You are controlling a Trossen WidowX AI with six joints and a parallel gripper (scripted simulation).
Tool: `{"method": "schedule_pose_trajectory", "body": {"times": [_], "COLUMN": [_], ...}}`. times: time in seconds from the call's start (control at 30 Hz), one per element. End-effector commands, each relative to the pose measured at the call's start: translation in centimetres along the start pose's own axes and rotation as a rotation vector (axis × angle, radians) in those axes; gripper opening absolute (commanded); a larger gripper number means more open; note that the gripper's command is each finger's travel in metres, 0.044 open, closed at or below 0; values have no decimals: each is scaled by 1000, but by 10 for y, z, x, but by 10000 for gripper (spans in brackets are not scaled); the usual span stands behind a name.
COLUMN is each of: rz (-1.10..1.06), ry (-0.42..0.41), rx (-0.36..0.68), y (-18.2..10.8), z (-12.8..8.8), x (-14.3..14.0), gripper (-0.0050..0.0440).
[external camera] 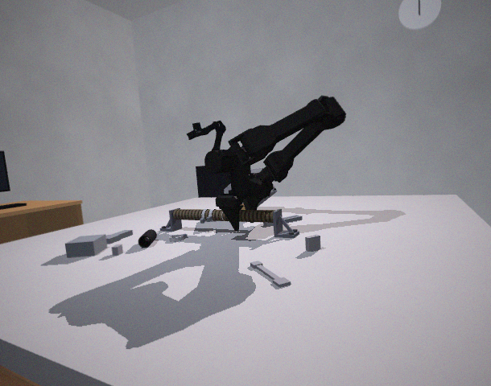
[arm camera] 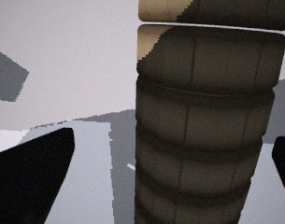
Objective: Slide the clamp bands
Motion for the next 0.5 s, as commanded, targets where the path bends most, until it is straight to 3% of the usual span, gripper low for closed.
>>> {"method": "schedule_pose_trajectory", "body": {"times": [0.0, 0.13, 0.2, 0.4, 0.47], "rz": [1, 1, 1, 1, 1], "ry": [-12, -12, -12, -12, -12], "rx": [1, 1, 1, 1, 1], "y": [0, 0, 0, 0, 0], "z": [4, 4, 4, 4, 4], "x": [0, 0, 0, 0, 0], "gripper": [440, 344, 344, 200, 193]}}
Point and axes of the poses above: the point midway between the two fingers, 35 mm back from their tips, its own z axis out along the fingers, its own x axis across the jaws, y = z × x, the point moved 8 cm from there along -z, back along the fingers, and after that the axes turned 14 degrees about -z, right-handed, at the moved point
